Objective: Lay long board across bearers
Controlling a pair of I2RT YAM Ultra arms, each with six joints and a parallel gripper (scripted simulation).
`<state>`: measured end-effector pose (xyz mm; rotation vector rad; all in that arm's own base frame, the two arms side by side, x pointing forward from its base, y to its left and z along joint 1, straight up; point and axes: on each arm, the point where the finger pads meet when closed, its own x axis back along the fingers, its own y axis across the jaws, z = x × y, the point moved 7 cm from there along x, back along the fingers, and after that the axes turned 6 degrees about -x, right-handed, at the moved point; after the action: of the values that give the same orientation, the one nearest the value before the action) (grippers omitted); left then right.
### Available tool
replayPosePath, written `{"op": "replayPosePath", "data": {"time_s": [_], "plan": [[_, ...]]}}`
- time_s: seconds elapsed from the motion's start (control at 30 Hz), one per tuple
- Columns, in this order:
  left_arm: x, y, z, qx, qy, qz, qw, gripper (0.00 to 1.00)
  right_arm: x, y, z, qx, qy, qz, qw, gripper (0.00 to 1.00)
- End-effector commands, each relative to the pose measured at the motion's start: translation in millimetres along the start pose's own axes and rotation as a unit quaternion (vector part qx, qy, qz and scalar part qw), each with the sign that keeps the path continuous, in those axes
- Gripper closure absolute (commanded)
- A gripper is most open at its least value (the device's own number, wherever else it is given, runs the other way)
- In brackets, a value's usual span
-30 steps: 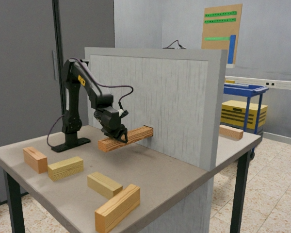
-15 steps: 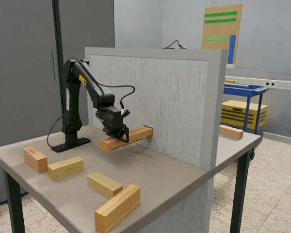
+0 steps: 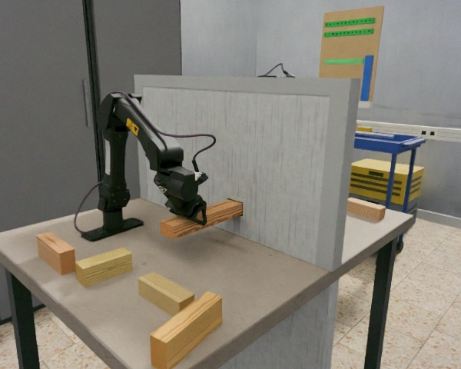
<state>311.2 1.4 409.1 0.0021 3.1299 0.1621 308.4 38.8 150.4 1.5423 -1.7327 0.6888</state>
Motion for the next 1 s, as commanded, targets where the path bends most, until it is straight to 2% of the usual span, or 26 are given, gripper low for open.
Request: {"op": "replayPosePath", "data": {"time_s": [0.0, 0.07, 0.17, 0.27, 0.33, 0.57, 0.63, 0.7, 0.97], "plan": [[6.6, 0.9, -12.7, 0.001, -0.025, -0.005, 1.000, 0.00, 11.4, -0.6, -26.2, 0.020, -0.045, 0.024, 0.998, 1.00], [6.6, 0.9, -12.7, 0.001, -0.025, -0.005, 1.000, 0.00, 5.9, 4.3, -23.2, 0.013, -0.045, 0.015, 0.999, 1.00], [6.6, 0.9, -12.7, 0.001, -0.025, -0.005, 1.000, 0.00, 14.1, -2.7, -30.5, 0.027, -0.046, 0.029, 0.998, 1.00], [6.6, 0.9, -12.7, 0.001, -0.025, -0.005, 1.000, 0.00, 10.9, 0.1, -24.5, 0.014, -0.045, 0.018, 0.999, 1.00], [6.6, 0.9, -12.7, 0.001, -0.025, -0.005, 1.000, 0.00, 18.8, -2.7, -24.8, 0.014, -0.045, 0.028, 0.998, 1.00], [6.6, 0.9, -12.7, 0.001, -0.025, -0.005, 1.000, 0.00, 16.9, -2.4, -27.0, 0.018, -0.045, 0.025, 0.999, 1.00], [6.6, 0.9, -12.7, 0.001, -0.025, -0.005, 1.000, 0.00, 12.2, -5.9, -34.3, 0.024, -0.047, 0.034, 0.998, 1.00], [6.6, 0.9, -12.7, 0.001, -0.025, -0.005, 1.000, 0.00, 1.6, 2.2, -30.3, 0.012, -0.045, 0.019, 0.999, 1.00], [6.6, 0.9, -12.7, 0.001, -0.025, -0.005, 1.000, 0.00, -0.8, 0.7, -40.9, 0.015, -0.047, 0.026, 0.998, 1.00]]}}
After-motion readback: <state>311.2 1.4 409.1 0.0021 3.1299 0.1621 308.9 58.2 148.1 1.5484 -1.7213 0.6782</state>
